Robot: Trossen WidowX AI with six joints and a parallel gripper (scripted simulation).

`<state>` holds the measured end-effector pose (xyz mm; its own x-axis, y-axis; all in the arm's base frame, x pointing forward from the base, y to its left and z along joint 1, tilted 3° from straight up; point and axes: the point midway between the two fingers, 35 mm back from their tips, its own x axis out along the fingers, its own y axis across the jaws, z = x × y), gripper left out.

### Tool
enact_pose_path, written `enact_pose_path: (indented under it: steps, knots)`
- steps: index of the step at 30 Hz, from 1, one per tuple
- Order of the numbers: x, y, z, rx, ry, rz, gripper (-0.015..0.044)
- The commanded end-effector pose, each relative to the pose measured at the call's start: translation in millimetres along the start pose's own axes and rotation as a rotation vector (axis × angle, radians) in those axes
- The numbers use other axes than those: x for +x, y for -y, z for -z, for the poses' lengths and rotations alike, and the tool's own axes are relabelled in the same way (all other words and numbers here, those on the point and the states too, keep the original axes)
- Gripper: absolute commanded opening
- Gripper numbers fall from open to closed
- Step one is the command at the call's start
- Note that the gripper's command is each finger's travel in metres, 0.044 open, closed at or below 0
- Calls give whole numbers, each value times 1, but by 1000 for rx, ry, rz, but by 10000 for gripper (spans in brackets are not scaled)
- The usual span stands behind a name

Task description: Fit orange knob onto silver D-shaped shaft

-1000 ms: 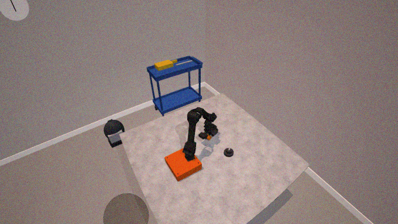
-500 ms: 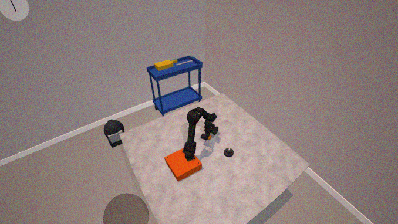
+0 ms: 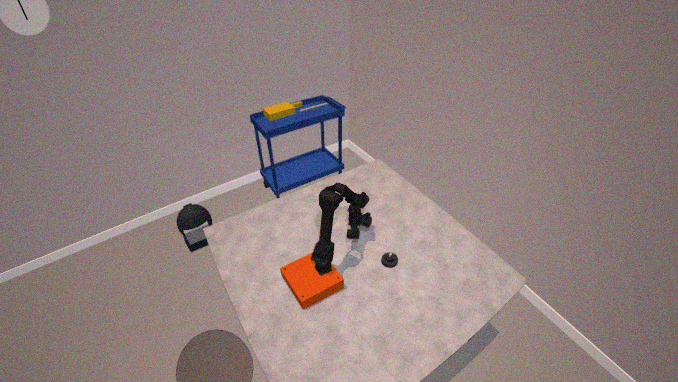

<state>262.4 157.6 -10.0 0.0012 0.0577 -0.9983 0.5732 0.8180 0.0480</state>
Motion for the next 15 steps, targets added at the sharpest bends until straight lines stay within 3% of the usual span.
enact_pose_path:
  steps: [1, 15]
  knots:
    - [-1, 0, 0, -60, -4, -2, 179]
    - [-1, 0, 0, -533, -3, -3, 179]
